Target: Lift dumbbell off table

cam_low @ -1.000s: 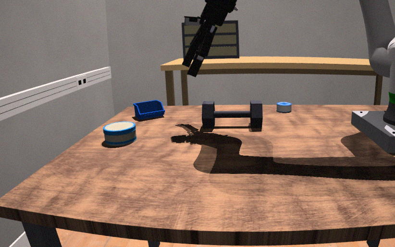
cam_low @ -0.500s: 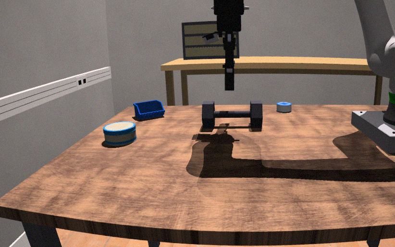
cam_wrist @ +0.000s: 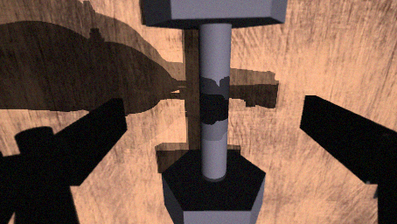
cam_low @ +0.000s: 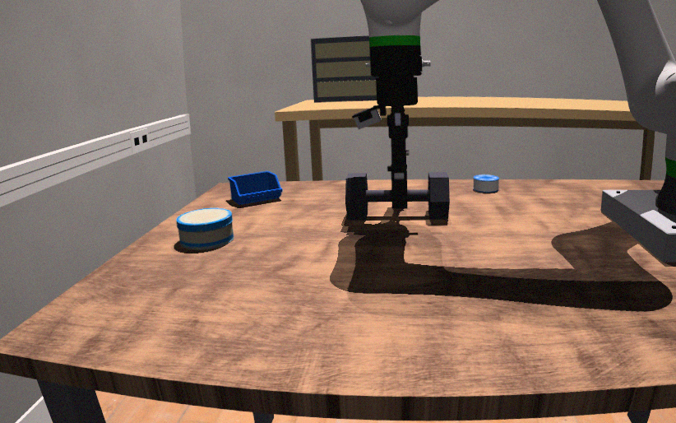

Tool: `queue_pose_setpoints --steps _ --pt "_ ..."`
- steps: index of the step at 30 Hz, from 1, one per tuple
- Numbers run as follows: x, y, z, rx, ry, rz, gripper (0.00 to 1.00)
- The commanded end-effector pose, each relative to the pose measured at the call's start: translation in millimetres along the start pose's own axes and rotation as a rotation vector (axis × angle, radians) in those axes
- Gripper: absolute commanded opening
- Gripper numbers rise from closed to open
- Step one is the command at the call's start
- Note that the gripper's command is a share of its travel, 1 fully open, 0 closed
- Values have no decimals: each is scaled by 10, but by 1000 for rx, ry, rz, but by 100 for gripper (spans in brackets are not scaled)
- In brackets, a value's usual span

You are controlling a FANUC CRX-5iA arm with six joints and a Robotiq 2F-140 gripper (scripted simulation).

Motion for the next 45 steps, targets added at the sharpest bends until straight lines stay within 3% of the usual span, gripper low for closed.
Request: queue_pose_setpoints --steps 1,10,11,45 --pt "5 -16 55 3 2 0 100" --pt "5 -16 55 3 2 0 100" --pt "5 -16 55 3 2 0 10" --pt "5 -16 55 3 2 0 10"
Point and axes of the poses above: the point where the finger pads meet when closed, its own z axis out along the fingers, its own x axis across the jaws, y = z × x, the point moved 9 cm from there along -z, back along the fingers, and after that the axes turned 6 degrees about z, right-handed, at the moved point
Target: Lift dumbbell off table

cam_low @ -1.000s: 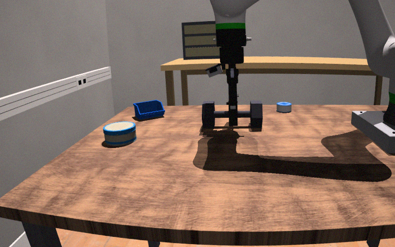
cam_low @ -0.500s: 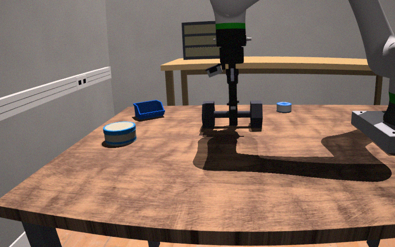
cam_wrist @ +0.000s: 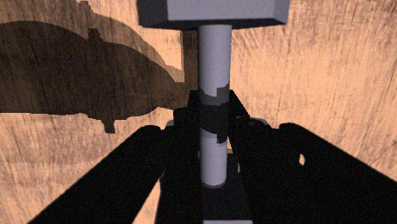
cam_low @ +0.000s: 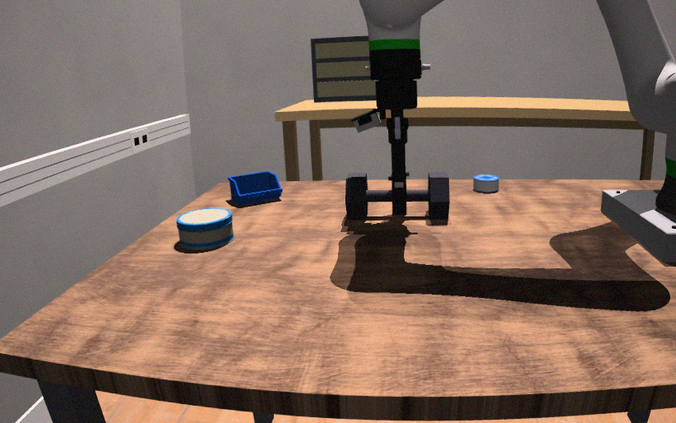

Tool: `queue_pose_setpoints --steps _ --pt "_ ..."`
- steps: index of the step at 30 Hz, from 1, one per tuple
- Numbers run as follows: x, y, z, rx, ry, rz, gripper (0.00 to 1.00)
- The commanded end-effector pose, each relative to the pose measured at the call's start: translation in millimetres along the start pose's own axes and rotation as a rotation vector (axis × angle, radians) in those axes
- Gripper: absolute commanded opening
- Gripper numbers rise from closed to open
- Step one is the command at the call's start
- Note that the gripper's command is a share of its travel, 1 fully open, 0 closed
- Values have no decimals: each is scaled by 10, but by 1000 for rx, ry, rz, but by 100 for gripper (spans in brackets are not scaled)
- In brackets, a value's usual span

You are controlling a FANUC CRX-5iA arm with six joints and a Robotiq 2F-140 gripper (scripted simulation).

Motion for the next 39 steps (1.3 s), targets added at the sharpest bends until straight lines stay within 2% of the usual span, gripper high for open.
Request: queue_pose_setpoints --steps 1,20,39 --pt "0 -5 -8 2 0 0 10" --pt "-1 -9 -96 2 0 0 10" --pt "-2 -13 -459 2 0 0 10"
Point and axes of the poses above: the point where the finger pads meet when closed, its own z axis out along the fingers, its own x axis across the jaws, y = z × x, the point moved 9 cm from there along -z, back along the fingers, and after that the axes turned 6 degrees about z, right-handed, at the moved point
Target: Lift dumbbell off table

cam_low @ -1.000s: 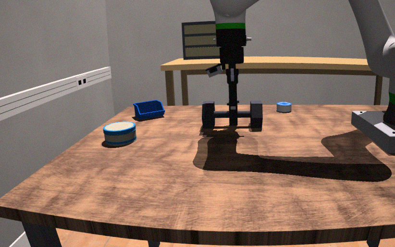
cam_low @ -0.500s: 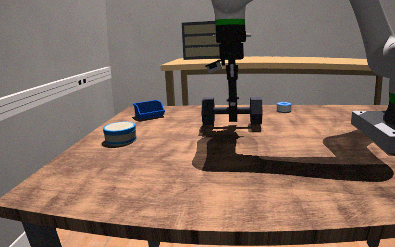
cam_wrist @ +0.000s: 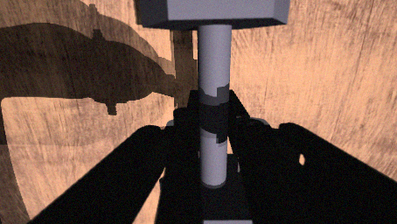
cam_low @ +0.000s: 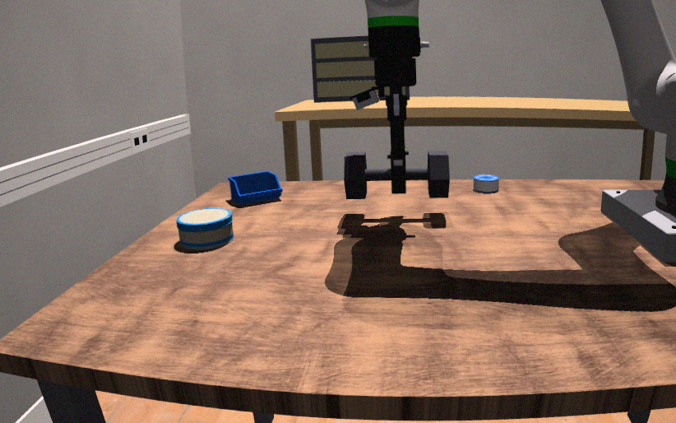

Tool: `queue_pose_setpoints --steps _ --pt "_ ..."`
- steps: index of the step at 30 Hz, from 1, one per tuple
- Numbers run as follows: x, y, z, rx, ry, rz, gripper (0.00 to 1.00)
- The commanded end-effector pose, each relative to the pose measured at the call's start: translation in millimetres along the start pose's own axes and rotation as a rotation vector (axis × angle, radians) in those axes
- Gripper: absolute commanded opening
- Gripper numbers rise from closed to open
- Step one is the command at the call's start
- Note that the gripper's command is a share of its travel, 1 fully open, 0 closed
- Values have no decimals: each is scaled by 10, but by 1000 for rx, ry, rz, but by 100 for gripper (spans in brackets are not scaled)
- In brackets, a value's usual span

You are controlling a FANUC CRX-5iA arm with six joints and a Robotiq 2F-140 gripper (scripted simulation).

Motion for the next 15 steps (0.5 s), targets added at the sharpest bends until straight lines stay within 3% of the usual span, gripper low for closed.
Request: queue_pose_setpoints --steps 1,15 --pt "2 -8 -75 3 1 0 10" --pt "2 -5 -388 3 1 0 10"
Point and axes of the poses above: the point where the finger pads meet when closed, its own z axis out along the fingers, its own x axis across the jaws, y = z × x, the point moved 9 cm from there along -z, back along the fingers, and after that the axes turned 6 degrees about z, right-handed, at the moved point
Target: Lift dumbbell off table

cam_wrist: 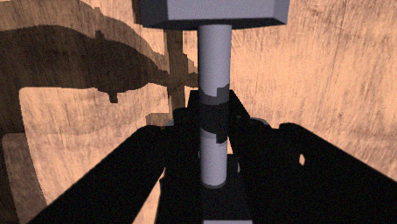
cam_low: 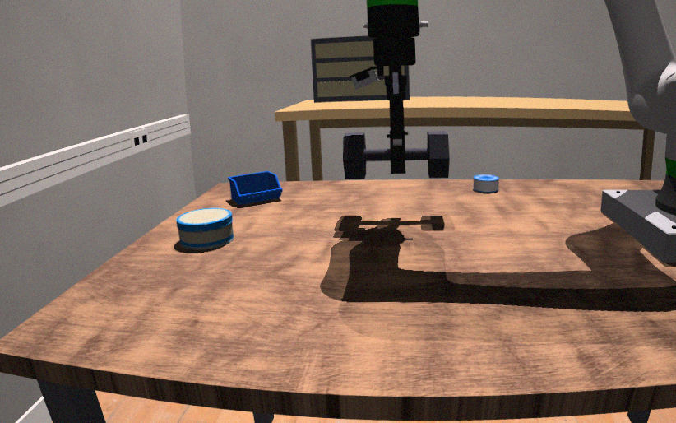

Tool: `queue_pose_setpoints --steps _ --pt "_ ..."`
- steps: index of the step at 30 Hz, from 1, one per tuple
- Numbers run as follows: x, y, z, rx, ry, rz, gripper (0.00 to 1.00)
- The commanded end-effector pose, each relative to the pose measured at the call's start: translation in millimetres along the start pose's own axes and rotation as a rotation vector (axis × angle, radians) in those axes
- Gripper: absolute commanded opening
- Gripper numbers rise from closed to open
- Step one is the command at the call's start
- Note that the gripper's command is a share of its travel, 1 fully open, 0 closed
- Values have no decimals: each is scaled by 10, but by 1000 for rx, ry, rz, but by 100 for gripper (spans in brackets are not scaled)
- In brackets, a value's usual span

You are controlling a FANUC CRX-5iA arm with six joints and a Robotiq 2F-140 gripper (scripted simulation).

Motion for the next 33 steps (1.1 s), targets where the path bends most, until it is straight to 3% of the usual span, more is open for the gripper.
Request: queue_pose_setpoints --steps 1,15,33 --pt "1 -4 -33 1 0 0 10" --pt "1 -1 -260 1 0 0 10" --pt "1 0 -302 1 0 0 10"
Point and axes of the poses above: the point where the finger pads meet when closed, its own z axis out along the fingers, its own x axis across the jaws, y = z × x, the point moved 9 cm from there along -z, back along the fingers, and after that the axes turned 6 degrees about z, right-handed, at the moved point
